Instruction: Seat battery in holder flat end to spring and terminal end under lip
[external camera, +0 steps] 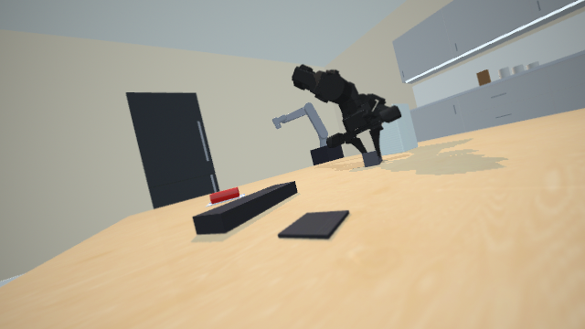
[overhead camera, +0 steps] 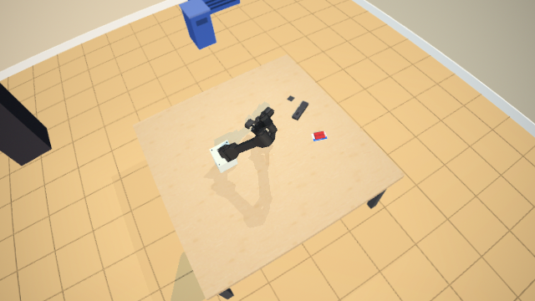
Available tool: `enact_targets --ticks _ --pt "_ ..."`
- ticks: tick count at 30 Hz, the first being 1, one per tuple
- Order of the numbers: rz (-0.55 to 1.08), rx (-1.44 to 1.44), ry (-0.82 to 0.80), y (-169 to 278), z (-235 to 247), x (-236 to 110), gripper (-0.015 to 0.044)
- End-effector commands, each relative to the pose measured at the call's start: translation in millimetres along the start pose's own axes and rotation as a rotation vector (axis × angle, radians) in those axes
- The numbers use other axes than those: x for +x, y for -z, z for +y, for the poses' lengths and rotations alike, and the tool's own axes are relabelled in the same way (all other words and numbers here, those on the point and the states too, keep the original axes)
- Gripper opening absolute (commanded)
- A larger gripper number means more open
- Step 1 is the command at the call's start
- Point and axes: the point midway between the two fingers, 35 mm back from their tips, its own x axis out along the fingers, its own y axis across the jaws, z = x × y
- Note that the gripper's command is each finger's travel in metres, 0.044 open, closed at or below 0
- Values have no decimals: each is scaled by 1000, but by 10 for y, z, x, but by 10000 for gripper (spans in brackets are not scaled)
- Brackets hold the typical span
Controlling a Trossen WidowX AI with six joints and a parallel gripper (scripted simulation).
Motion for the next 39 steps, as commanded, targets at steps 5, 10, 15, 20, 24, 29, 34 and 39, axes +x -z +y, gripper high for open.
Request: enact_targets --ticks 5,10,15,20,24,29,34,39 --pt "27 -1 2 -8 -14 11 73" --pt "28 -1 1 -45 -15 11 73" --pt "30 0 -1 -84 -17 10 73" --pt "31 0 -2 -122 -19 10 73" --pt "32 0 -3 -141 -19 10 73" --pt "34 0 -4 -141 -19 10 73" --pt "36 0 -4 -141 -18 10 73" --pt "36 0 -4 -141 -18 10 152"
